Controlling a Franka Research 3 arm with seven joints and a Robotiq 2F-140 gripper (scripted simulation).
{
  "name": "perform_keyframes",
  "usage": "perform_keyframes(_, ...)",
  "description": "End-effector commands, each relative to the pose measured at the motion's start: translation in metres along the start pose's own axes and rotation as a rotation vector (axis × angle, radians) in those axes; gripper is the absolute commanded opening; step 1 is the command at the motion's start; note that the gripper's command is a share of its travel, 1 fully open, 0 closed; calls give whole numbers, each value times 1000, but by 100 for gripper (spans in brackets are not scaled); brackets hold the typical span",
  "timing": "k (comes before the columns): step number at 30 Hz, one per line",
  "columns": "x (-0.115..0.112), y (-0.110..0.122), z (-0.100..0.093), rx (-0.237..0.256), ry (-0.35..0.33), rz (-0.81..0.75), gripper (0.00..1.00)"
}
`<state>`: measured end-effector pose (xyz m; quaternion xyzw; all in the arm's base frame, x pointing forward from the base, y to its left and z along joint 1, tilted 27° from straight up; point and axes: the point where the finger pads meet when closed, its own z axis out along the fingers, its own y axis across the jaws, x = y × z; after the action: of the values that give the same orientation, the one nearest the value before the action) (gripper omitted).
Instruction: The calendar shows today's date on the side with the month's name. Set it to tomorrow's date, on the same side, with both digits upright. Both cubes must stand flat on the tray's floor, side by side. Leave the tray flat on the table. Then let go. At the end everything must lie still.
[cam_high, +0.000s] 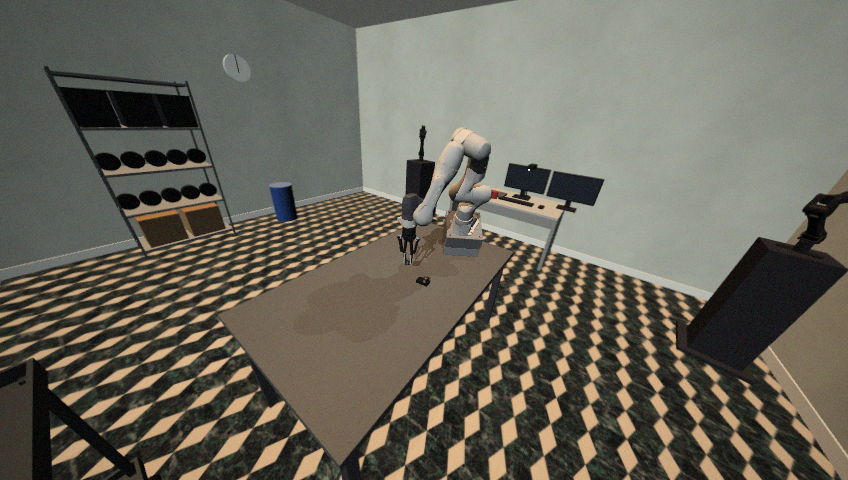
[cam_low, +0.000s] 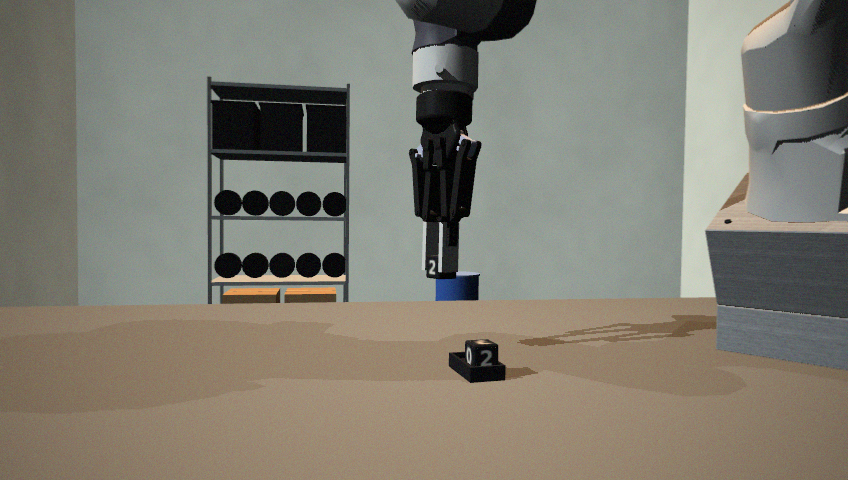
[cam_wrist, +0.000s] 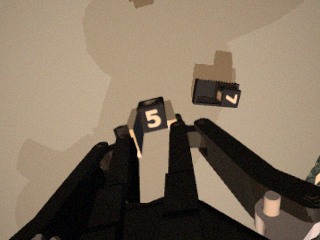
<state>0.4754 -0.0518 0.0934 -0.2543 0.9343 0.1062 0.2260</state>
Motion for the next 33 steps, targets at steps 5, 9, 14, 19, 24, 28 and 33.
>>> perform_keyframes(5,6,2,2,7,22,233,16)
perform_keyframes(9,8,2,2,9,23,289,16)
perform_keyframes(14,9,2,3,11,24,326,16)
perform_keyframes(19,9,2,3,11,24,326,16)
perform_keyframes(24,9,2,3,11,24,326,16)
perform_keyframes(28,9,2,4,11,24,326,16)
perform_keyframes(33,9,3,7,11,24,326,16)
